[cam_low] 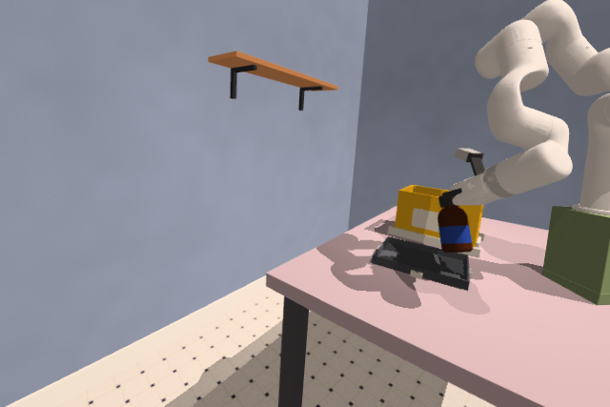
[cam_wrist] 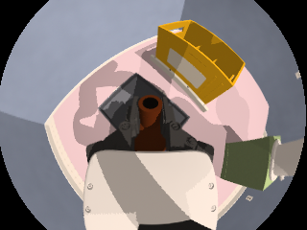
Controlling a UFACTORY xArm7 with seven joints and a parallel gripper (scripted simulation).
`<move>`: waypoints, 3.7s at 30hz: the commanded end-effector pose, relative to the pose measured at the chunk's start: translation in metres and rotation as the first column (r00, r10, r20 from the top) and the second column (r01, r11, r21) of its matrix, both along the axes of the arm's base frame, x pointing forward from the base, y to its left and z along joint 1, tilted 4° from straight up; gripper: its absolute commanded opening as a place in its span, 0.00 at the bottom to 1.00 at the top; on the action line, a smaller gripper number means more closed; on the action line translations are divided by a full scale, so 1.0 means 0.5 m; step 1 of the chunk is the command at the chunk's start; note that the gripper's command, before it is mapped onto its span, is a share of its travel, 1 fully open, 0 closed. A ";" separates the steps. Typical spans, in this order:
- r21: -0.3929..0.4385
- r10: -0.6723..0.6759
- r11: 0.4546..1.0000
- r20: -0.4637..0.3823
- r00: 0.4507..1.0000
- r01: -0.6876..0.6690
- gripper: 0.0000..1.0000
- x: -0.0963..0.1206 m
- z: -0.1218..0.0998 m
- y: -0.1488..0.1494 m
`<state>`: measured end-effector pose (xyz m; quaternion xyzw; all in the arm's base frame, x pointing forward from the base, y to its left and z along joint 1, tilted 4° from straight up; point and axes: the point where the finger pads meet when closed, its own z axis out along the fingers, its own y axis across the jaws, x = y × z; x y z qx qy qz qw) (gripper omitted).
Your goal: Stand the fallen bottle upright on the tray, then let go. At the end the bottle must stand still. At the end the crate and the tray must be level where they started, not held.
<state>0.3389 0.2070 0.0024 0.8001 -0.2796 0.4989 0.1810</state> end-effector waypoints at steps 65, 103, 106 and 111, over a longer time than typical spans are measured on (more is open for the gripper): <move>0.002 0.001 1.000 0.002 1.000 -0.001 0.00 0.052 0.006 -0.039; 0.002 0.001 1.000 0.002 1.000 -0.001 0.00 0.054 -0.039 -0.041; 0.002 0.001 1.000 0.002 1.000 -0.001 0.00 0.054 -0.041 -0.041; 0.002 0.001 1.000 0.002 1.000 -0.001 0.00 0.055 -0.053 -0.042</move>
